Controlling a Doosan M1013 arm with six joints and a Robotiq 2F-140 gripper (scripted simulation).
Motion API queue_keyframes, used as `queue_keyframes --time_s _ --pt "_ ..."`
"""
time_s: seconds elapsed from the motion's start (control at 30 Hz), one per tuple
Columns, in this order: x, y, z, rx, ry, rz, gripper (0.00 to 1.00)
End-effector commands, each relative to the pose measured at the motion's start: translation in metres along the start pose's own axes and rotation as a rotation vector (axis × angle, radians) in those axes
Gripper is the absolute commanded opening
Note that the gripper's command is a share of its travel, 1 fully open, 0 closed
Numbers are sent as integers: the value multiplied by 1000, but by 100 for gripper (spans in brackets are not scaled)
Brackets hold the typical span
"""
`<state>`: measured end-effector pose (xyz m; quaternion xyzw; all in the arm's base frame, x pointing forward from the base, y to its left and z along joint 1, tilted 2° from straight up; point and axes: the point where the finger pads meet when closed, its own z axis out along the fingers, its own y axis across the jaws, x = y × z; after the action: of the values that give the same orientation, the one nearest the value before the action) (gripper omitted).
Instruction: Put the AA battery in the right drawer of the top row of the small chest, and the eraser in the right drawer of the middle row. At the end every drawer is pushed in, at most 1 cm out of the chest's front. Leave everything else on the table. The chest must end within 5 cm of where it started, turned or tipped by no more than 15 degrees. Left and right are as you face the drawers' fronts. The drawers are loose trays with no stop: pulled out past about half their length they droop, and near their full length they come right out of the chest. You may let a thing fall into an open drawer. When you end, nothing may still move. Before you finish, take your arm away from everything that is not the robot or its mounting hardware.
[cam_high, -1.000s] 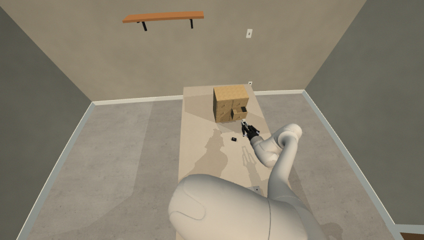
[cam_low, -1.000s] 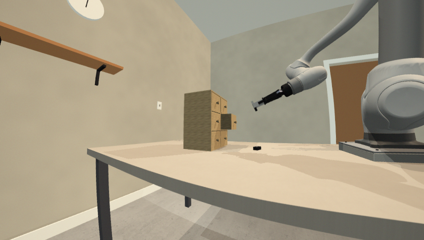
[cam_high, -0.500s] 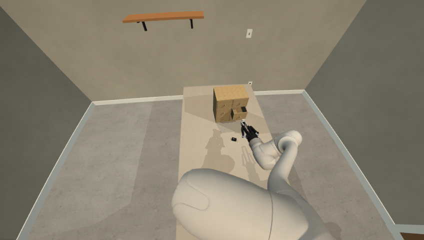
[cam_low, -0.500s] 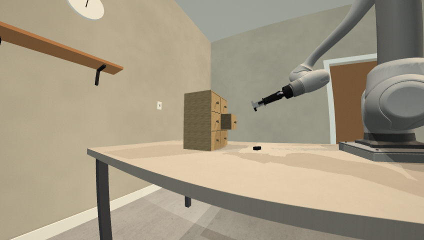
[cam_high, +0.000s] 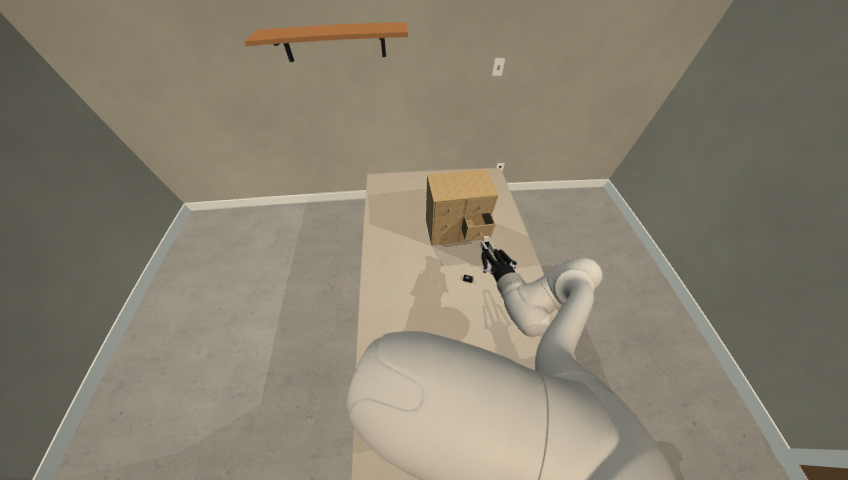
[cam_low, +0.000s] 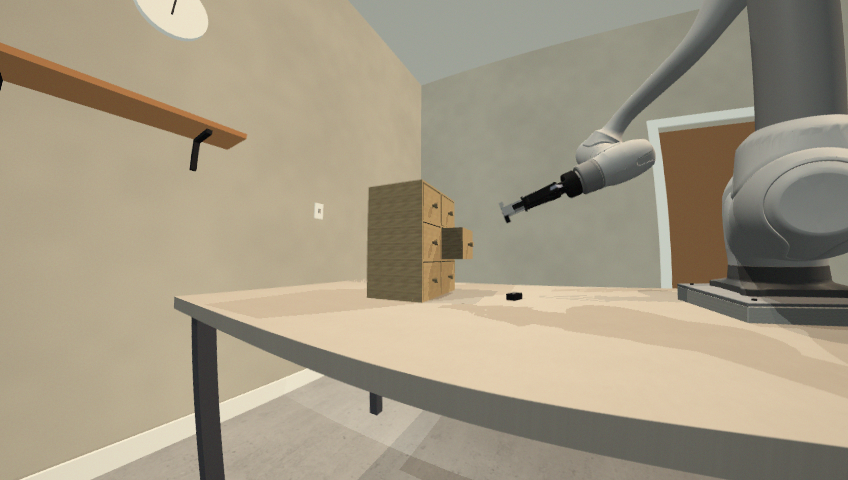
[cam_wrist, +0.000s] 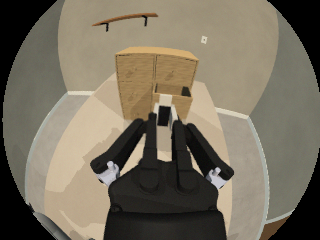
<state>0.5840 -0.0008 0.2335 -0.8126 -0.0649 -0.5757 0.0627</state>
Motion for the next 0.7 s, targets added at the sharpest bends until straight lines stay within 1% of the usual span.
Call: queue_keyframes --time_s 0.0,0.07,0.17,0.57,0.63,0.67 --pt "3 0 7 0 0 0 11" --pt "3 0 7 0 0 0 11" --pt "5 0 14 0 0 0 11" --pt "19 0 53 0 0 0 11" --pt "19 0 53 0 0 0 11" --pt "21 0 57 0 0 0 11"
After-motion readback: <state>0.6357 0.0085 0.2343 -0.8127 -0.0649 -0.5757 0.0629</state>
